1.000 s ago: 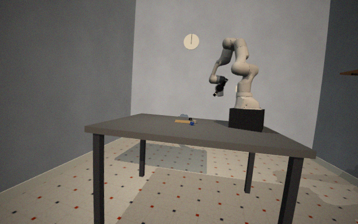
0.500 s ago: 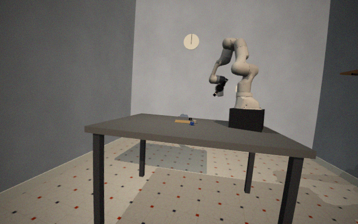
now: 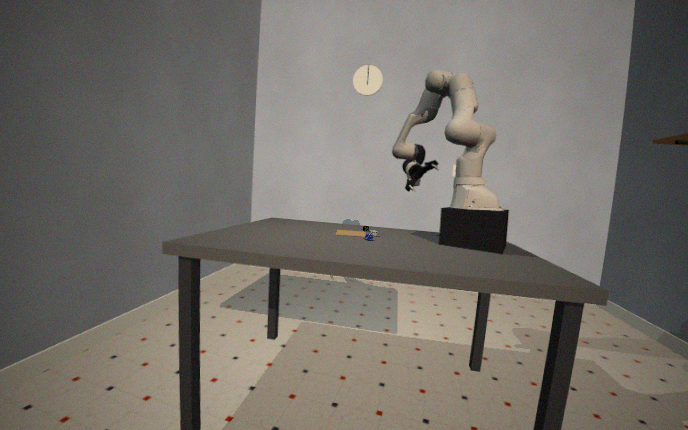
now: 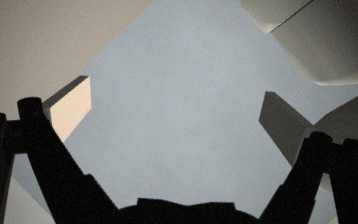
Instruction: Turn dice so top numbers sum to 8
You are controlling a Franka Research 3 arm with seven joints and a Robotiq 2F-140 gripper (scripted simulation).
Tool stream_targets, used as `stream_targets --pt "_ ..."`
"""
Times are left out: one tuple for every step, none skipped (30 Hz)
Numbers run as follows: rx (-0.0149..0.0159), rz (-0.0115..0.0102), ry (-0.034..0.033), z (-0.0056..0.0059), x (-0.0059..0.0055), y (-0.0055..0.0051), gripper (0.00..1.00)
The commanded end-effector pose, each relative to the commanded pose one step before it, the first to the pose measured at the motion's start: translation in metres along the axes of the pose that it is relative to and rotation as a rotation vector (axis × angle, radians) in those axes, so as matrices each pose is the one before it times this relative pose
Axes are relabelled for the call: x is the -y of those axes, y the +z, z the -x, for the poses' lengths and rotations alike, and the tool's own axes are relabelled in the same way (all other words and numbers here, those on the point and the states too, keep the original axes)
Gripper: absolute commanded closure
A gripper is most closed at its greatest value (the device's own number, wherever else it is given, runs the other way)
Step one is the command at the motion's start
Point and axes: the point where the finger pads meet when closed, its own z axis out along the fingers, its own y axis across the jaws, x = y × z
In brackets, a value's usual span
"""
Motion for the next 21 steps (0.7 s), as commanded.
stream_targets --pt "-0.06799 -0.03867 -0.10147 -0.01632 0.01441 -0.00208 0.00" --pt "-0.01310 -0.00082 -0.01056 -0.00202 0.00170 -0.00002 0.00" --pt "-0.05182 -0.00246 -0.04272 -0.00784 0.00681 -0.00035 0.00" --pt "-0.01663 -0.00053 -0.01404 -0.00254 0.00213 -0.00011 0.00" --pt "-0.01947 -0.00047 -0.01665 -0.00297 0.00250 -0.00016 0.00" --pt "-0.01896 -0.00029 -0.01643 -0.00289 0.00243 -0.00018 0.00" --pt "-0.01136 -0.00010 -0.00995 -0.00174 0.00145 -0.00011 0.00" --pt "-0.02634 -0.00002 -0.02338 -0.00400 0.00338 -0.00033 0.00" --pt "-0.01773 0.00015 -0.01597 -0.00270 0.00226 -0.00024 0.00" --pt "-0.01865 0.00030 -0.01702 -0.00284 0.00238 -0.00028 0.00" --pt "-0.01973 0.00048 -0.01825 -0.00300 0.00253 -0.00033 0.00" --pt "-0.01821 0.00058 -0.01707 -0.00277 0.00234 -0.00033 0.00" --pt "-0.01860 0.00073 -0.01765 -0.00284 0.00240 -0.00037 0.00" --pt "-0.00973 0.00044 -0.00932 -0.00149 0.00125 -0.00020 0.00" --pt "-0.02561 0.00133 -0.02484 -0.00390 0.00333 -0.00059 0.00" --pt "-0.01729 0.00104 -0.01702 -0.00265 0.00225 -0.00042 0.00" --pt "0.00000 0.00000 0.00000 0.00000 0.00000 0.00000 0.00" --pt "0.00000 0.00000 0.00000 0.00000 0.00000 0.00000 0.00" --pt "-0.04644 0.00337 -0.04673 -0.00703 0.00621 -0.00135 0.00" --pt "-0.01516 0.00127 -0.01558 -0.00235 0.00201 -0.00045 0.00" --pt "-0.01741 0.00157 -0.01810 -0.00270 0.00233 -0.00054 0.00"
